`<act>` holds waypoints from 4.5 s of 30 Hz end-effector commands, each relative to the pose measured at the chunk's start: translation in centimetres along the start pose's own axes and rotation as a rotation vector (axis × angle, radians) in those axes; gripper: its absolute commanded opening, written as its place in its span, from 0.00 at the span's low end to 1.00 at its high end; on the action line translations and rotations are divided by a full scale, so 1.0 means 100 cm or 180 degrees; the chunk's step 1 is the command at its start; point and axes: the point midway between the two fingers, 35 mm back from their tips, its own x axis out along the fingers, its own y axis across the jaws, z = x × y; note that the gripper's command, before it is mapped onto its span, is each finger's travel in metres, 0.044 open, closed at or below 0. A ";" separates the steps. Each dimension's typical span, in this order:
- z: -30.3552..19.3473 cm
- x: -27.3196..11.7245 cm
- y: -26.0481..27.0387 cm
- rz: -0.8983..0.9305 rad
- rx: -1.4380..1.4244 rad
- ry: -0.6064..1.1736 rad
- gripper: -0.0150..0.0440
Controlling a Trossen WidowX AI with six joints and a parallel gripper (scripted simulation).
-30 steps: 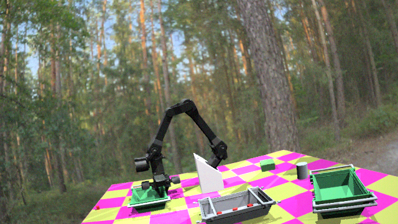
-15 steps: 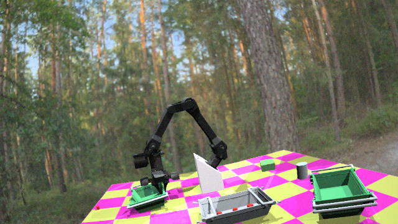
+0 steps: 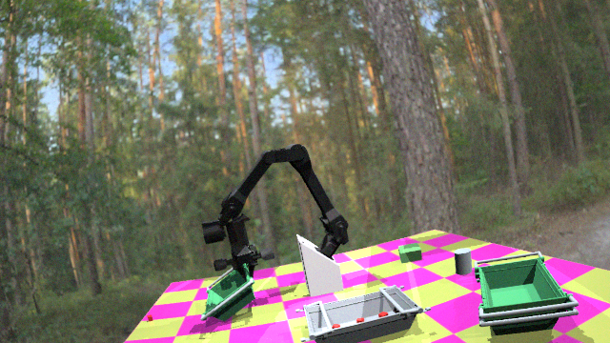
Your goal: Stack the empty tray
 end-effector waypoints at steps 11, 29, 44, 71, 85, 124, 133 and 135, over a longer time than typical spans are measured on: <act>0.002 -0.026 -0.020 -0.0096 -0.0030 0.0013 0.25; 0.007 -0.083 -0.058 -0.0108 -0.0031 0.0014 0.25; 0.008 -0.110 -0.069 -0.0112 -0.0031 0.0015 0.25; 0.029 -0.117 -0.063 -0.0151 -0.0250 0.0030 0.25; 0.094 -0.133 -0.034 -0.0246 -0.0950 0.0070 0.25; 0.246 -0.132 0.102 -0.0274 -0.3004 0.0100 0.25; 0.270 -0.124 0.143 -0.0228 -0.3491 0.0082 0.25; 0.274 -0.122 0.152 -0.0215 -0.3600 0.0077 0.25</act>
